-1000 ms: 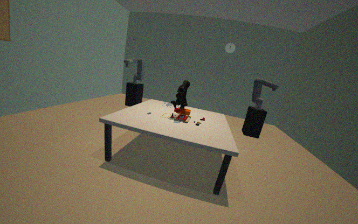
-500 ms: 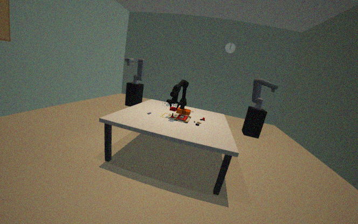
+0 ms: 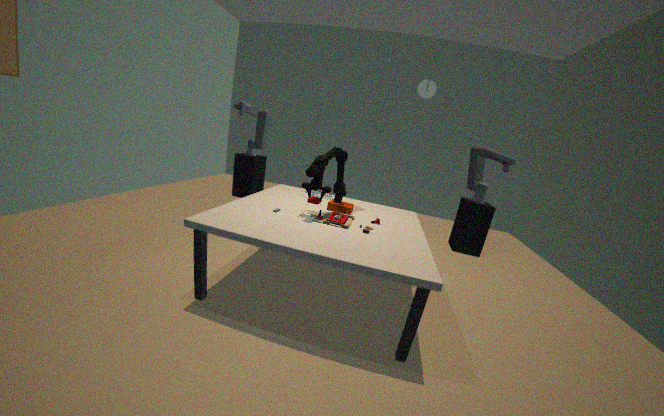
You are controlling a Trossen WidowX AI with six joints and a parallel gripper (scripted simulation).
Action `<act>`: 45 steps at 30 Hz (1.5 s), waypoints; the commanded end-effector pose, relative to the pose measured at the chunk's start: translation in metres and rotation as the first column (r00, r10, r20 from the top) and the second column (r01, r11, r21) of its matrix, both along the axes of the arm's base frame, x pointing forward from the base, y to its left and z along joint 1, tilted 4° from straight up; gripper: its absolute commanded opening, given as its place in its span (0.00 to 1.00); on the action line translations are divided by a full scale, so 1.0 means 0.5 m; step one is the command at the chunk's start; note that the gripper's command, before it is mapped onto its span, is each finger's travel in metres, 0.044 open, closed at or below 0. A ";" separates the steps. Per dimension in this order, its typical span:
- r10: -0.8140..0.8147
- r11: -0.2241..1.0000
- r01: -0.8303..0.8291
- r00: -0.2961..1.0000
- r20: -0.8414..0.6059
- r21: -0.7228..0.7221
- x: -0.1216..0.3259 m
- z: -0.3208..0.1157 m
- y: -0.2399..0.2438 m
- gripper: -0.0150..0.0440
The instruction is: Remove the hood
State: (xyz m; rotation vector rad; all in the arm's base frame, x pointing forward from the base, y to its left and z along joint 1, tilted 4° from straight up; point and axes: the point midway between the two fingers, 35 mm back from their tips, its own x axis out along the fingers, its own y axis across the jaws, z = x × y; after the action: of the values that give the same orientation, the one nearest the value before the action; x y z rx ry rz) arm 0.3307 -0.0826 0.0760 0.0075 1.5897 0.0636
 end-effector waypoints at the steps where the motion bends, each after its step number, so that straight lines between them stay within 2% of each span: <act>1: 0.005 1.000 -0.005 1.000 -0.003 -0.005 -0.009 0.000 -0.022 0.25; 9: 0.014 1.000 -0.014 1.000 -0.007 -0.001 -0.027 -0.001 -0.068 0.25; 45: 0.014 1.000 -0.014 1.000 -0.007 -0.001 -0.025 -0.041 -0.069 0.25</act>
State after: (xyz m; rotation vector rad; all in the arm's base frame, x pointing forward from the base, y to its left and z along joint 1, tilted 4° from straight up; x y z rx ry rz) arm 0.3192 -0.1170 0.0589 -0.0006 1.5898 0.0713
